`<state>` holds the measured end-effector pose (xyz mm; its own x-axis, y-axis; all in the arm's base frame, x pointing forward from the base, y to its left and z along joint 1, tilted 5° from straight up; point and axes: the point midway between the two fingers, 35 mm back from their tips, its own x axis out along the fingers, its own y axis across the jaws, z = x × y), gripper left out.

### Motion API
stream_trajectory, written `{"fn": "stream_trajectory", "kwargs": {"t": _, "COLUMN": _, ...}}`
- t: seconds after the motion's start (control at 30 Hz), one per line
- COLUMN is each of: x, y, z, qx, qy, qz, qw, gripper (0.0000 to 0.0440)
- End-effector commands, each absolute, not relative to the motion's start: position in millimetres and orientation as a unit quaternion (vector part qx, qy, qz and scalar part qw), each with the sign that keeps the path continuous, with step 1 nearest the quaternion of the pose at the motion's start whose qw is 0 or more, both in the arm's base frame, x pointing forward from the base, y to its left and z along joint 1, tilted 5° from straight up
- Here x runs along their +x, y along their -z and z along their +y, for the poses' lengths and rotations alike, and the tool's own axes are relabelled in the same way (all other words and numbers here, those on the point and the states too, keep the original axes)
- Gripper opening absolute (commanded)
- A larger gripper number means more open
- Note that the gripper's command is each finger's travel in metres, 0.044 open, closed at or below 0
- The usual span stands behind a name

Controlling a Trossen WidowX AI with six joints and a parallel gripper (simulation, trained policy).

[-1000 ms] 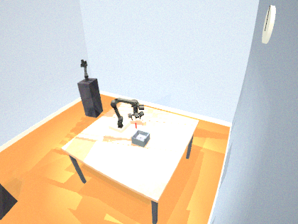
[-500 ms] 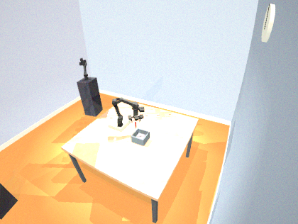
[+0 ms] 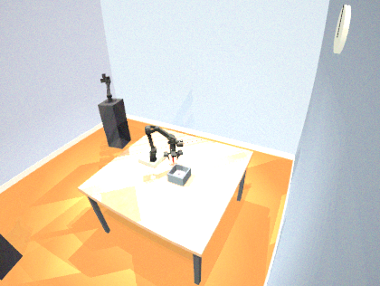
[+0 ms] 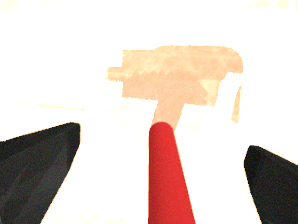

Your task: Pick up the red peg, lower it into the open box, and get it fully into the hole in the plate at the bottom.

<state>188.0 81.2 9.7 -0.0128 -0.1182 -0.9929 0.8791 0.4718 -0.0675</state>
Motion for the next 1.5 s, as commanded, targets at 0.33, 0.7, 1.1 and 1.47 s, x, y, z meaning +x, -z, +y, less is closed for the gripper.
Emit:
{"fn": "stream_trajectory", "kwargs": {"t": 0.33, "x": 180.3, "y": -3.9, "z": 82.6, "qx": 0.329, "qy": 0.394, "qz": 0.617, "qw": 0.597, "gripper": 0.002}}
{"fn": "stream_trajectory", "kwargs": {"t": 0.7, "x": 188.6, "y": -32.8, "z": 64.4, "qx": 0.292, "qy": 0.371, "qz": 0.592, "qw": 0.654, "gripper": 0.0}}
{"fn": "stream_trajectory", "kwargs": {"t": 1.1, "x": 205.9, "y": -74.4, "z": 44.0, "qx": 0.25, "qy": 0.346, "qz": 0.567, "qw": 0.704, "gripper": 0.0}}
{"fn": "stream_trajectory", "kwargs": {"t": 1.47, "x": 231.2, "y": -113.1, "z": 22.5, "qx": 0.235, "qy": 0.338, "qz": 0.542, "qw": 0.733, "gripper": 0.0}}
